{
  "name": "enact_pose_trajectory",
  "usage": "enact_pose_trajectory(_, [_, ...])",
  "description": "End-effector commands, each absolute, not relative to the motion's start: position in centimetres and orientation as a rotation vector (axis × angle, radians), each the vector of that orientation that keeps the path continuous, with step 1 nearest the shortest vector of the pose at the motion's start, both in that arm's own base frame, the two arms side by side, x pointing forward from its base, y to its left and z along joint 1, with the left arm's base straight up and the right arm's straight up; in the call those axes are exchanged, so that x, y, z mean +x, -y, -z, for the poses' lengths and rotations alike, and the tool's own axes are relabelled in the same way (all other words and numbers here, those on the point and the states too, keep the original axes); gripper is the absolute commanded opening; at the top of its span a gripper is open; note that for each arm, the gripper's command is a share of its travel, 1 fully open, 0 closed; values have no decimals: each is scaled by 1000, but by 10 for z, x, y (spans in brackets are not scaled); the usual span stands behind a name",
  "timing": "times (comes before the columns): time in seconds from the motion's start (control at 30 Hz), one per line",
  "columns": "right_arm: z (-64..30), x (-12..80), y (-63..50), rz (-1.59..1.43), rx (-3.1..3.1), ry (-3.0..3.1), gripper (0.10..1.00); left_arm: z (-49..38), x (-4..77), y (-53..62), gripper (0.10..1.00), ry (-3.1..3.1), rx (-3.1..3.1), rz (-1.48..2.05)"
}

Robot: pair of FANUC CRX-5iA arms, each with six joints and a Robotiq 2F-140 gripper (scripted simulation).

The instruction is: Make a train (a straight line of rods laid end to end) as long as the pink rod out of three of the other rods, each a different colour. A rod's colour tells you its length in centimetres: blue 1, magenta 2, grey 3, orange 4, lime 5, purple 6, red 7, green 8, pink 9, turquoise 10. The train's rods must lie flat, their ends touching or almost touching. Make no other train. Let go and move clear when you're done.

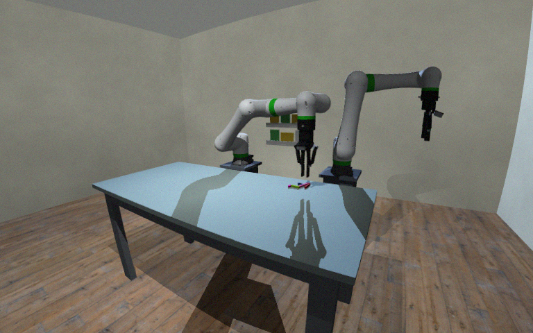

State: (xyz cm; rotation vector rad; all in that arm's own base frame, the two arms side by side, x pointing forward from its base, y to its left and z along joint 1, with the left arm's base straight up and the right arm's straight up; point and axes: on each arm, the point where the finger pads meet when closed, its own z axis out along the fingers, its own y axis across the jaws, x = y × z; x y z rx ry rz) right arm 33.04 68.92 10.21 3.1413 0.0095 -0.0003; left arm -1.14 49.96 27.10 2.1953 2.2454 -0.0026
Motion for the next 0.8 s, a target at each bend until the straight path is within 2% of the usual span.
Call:
enact_pose_trajectory(0.0, [-104,331,-690,-2,3143,-9,231,-272,-11,-500,1000,-2246,2196,0])
enact_pose_trajectory(0.77, [-96,331,-690,-2,3143,-9,231,-272,-11,-500,1000,-2246,2196,0])
